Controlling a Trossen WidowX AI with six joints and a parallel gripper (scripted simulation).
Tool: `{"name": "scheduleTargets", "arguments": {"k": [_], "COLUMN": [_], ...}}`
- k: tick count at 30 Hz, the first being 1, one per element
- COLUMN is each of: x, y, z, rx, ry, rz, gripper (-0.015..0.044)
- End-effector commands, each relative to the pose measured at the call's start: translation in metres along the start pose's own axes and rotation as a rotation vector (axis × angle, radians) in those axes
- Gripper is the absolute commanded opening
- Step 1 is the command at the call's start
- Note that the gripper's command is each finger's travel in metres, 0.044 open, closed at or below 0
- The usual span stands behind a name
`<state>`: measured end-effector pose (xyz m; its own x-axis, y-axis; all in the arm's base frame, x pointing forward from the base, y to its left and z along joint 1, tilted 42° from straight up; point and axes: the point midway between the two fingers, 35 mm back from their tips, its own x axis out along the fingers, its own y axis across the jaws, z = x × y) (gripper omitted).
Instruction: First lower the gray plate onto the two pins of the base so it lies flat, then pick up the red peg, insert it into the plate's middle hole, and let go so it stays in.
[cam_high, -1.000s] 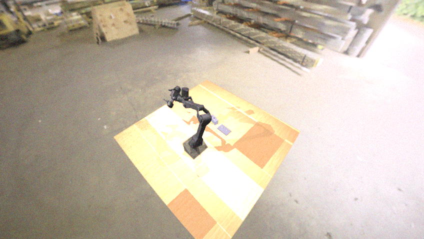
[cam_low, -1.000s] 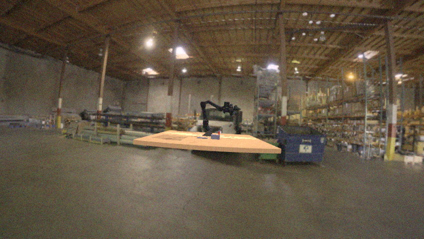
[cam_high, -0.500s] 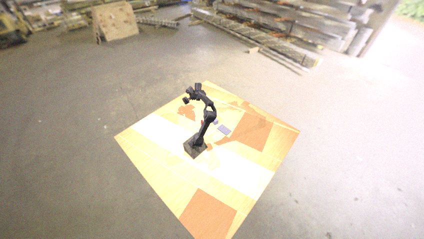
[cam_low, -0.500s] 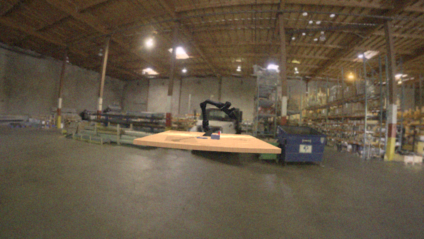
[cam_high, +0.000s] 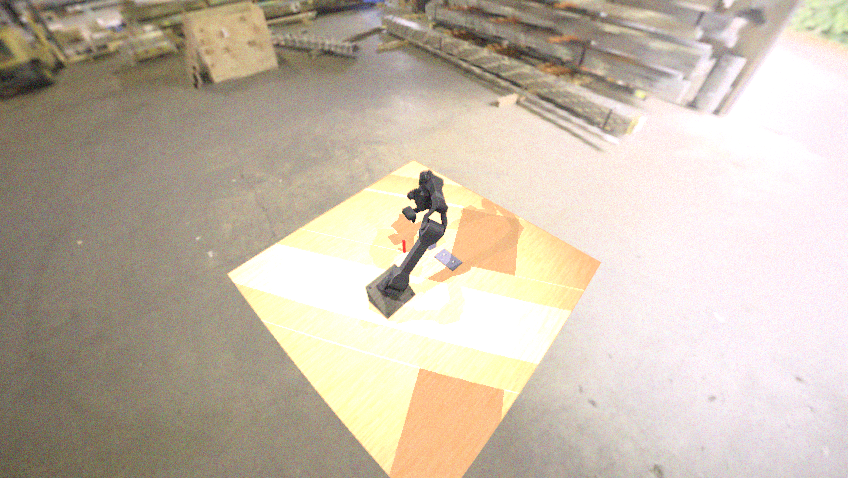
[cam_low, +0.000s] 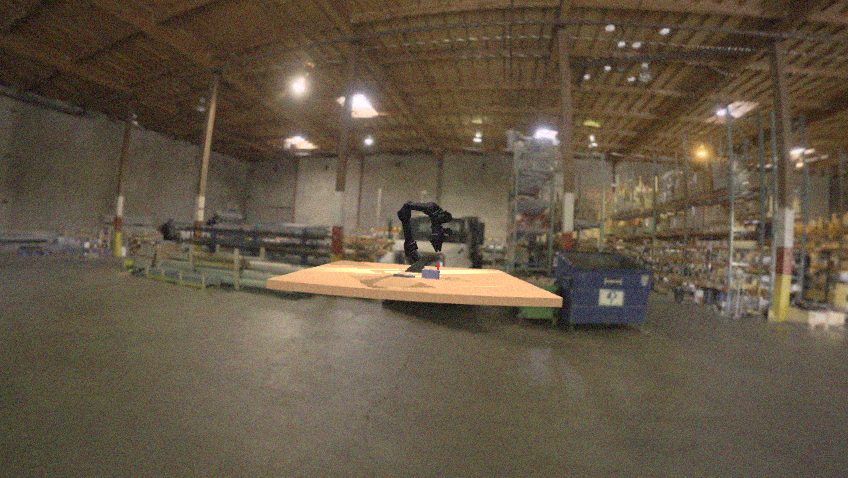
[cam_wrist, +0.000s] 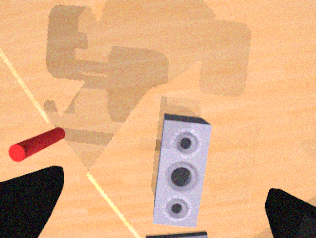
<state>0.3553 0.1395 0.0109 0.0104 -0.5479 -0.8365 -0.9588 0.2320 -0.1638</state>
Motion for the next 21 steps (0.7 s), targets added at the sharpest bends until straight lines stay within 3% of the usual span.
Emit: {"name": "scheduleTargets", "arguments": {"k": [1, 8, 14, 21], "x": [0.001, 0.004, 0.064, 0.078], "y": [-0.019, -0.023, -0.023, -0.020], "z": [-0.035, -0.028, -0.037, -0.039], "rx": [0.005, 0.005, 0.006, 0.006], "ry": [0.135, 0.134, 0.136, 0.137], "rz": [0.001, 0.000, -0.001, -0.001], "gripper": [0.0440, 0.0440, 0.0440, 0.0440]}}
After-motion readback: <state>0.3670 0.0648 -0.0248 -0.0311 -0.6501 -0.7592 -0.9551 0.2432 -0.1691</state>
